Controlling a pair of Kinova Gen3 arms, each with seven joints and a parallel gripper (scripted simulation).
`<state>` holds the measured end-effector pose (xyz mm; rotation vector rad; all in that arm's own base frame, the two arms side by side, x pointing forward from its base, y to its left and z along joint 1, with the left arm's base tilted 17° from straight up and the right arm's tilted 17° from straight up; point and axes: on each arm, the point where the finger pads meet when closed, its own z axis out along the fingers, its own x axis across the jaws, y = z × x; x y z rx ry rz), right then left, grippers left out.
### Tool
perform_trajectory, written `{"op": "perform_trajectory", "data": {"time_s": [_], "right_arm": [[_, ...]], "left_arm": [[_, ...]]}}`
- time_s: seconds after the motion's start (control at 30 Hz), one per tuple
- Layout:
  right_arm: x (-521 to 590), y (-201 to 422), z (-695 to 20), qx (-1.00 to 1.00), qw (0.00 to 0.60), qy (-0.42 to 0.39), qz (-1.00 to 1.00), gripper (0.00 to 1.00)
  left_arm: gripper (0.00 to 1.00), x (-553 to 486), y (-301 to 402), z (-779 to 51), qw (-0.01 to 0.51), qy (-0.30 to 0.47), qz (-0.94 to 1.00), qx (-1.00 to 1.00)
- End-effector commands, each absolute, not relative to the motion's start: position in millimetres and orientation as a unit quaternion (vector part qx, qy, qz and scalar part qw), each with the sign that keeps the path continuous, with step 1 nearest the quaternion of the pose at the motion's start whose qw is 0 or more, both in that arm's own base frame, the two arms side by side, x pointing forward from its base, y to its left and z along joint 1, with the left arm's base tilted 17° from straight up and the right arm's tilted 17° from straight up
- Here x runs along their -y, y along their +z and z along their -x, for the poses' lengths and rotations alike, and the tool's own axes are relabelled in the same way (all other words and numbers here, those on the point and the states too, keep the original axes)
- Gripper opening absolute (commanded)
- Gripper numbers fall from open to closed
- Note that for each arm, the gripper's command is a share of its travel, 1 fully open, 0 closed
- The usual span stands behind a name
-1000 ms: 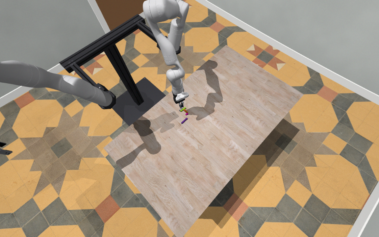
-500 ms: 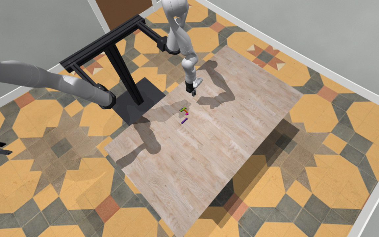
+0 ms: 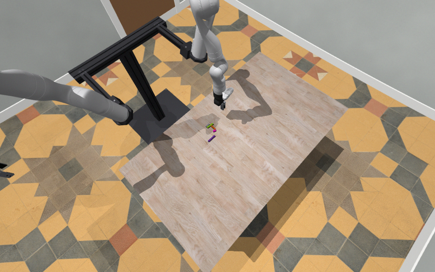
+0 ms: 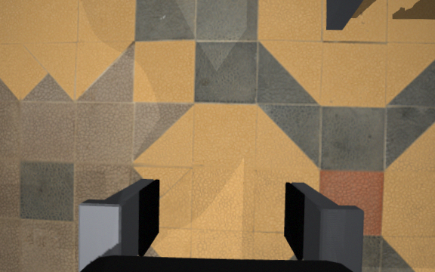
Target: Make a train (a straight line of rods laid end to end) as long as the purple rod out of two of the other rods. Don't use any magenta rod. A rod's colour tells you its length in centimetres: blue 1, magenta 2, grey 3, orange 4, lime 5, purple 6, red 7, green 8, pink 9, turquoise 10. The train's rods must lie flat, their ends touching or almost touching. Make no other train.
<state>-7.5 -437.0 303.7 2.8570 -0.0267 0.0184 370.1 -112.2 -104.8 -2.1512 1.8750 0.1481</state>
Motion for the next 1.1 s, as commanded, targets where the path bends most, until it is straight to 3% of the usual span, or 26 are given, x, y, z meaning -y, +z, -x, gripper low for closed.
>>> {"op": "perform_trajectory", "data": {"time_s": [0.0,1.07], "right_arm": [[437,304,8,0.009,0.143,0.007,-0.99,1.0],[437,304,8,0.009,0.143,0.007,-0.99,1.0]], "left_arm": [[0.24,112,-106,-371,0.142,0.051,0.745,-0.65],[0.24,88,-188,-380,0.141,0.051,0.745,-0.65]]}}
